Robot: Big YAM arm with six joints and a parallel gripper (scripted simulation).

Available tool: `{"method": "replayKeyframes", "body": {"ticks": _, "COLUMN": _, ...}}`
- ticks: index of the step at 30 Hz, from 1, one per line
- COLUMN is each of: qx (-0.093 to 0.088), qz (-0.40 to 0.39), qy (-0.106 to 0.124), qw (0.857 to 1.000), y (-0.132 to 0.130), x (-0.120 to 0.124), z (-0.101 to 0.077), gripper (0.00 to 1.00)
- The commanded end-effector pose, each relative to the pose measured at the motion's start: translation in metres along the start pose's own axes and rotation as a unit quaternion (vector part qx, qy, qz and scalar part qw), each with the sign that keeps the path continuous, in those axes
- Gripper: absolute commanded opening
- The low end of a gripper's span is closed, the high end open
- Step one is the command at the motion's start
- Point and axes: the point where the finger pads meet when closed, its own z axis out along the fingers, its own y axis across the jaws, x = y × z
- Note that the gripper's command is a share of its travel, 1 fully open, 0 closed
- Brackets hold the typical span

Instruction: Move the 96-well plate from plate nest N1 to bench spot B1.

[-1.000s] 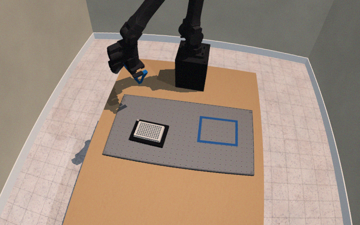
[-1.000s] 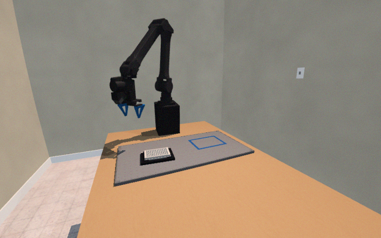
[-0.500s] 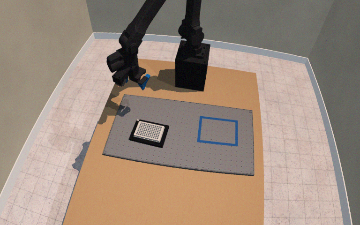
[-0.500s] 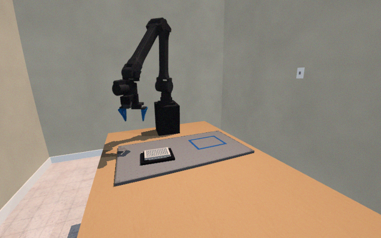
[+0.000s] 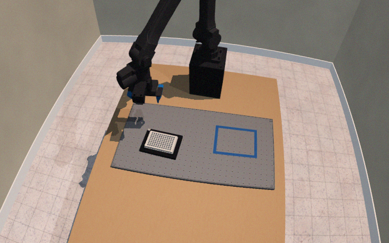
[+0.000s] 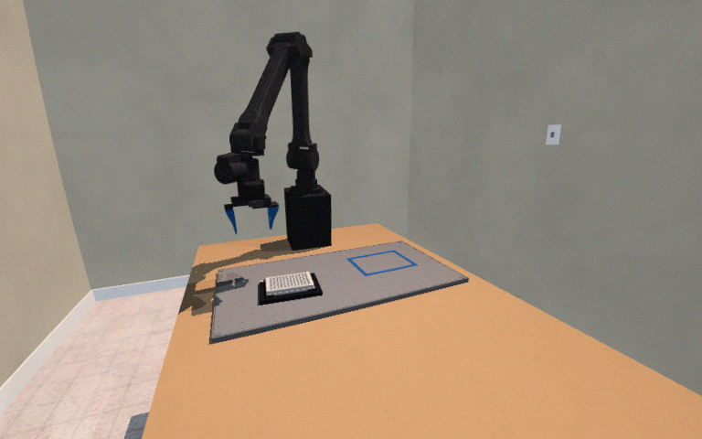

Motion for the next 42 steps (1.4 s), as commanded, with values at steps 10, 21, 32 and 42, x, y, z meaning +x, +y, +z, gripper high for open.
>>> {"method": "replayKeyframes", "body": {"ticks": 10, "qx": 0.019, "qz": -0.200, "qy": -0.022, "qw": 0.979, "y": -0.003, "x": -0.053, "z": 0.003, "gripper": 1.00}}
{"method": "replayKeyframes", "body": {"ticks": 21, "qx": 0.021, "qz": -0.375, "qy": -0.023, "qw": 0.926, "y": 0.018, "x": -0.085, "z": 0.019, "gripper": 1.00}}
{"method": "replayKeyframes", "body": {"ticks": 32, "qx": 0.021, "qz": -0.509, "qy": -0.024, "qw": 0.860, "y": 0.037, "x": -0.109, "z": 0.032, "gripper": 1.00}}
{"method": "replayKeyframes", "body": {"ticks": 42, "qx": 0.024, "qz": -0.619, "qy": -0.025, "qw": 0.785, "y": 0.060, "x": -0.133, "z": 0.047, "gripper": 1.00}}
